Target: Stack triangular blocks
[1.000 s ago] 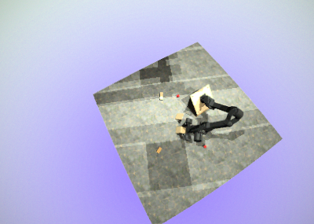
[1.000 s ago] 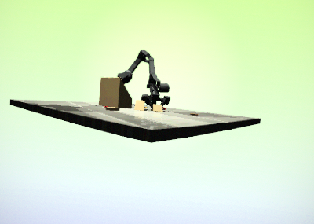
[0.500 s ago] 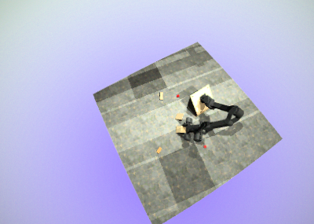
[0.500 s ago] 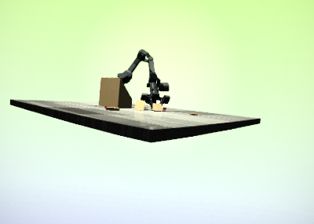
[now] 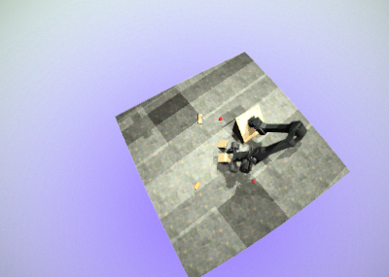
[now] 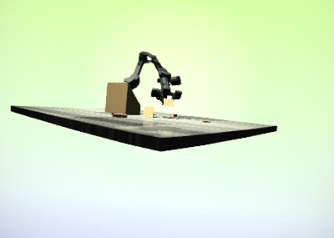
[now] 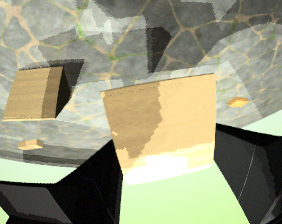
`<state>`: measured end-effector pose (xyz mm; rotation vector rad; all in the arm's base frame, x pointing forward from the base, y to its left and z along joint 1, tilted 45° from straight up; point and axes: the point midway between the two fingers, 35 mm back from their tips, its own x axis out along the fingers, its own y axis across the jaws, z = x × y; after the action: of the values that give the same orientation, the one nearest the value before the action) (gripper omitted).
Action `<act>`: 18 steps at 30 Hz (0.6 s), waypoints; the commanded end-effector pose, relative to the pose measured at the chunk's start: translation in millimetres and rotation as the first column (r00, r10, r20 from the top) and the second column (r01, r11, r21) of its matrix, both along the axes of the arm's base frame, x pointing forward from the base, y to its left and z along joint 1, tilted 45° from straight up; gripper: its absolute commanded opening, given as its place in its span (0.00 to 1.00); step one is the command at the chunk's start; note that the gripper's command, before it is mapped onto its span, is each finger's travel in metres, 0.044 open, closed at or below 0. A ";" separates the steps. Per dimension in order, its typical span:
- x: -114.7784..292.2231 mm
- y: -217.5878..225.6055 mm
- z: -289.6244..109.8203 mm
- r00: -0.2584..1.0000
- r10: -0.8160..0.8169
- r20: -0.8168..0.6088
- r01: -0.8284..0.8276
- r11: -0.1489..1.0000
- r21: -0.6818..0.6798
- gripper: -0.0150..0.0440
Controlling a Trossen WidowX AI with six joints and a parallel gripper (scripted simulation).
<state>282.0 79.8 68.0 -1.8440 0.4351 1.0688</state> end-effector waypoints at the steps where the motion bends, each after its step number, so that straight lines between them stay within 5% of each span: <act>1: -1.0 -14.7 19.8 1.000 -0.002 0.019 0.002 1.000 0.003 0.25; 18: -1.9 -16.9 21.9 1.000 -0.002 0.019 0.002 1.000 0.003 0.25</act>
<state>278.2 63.5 86.8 -1.8464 0.4289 1.0562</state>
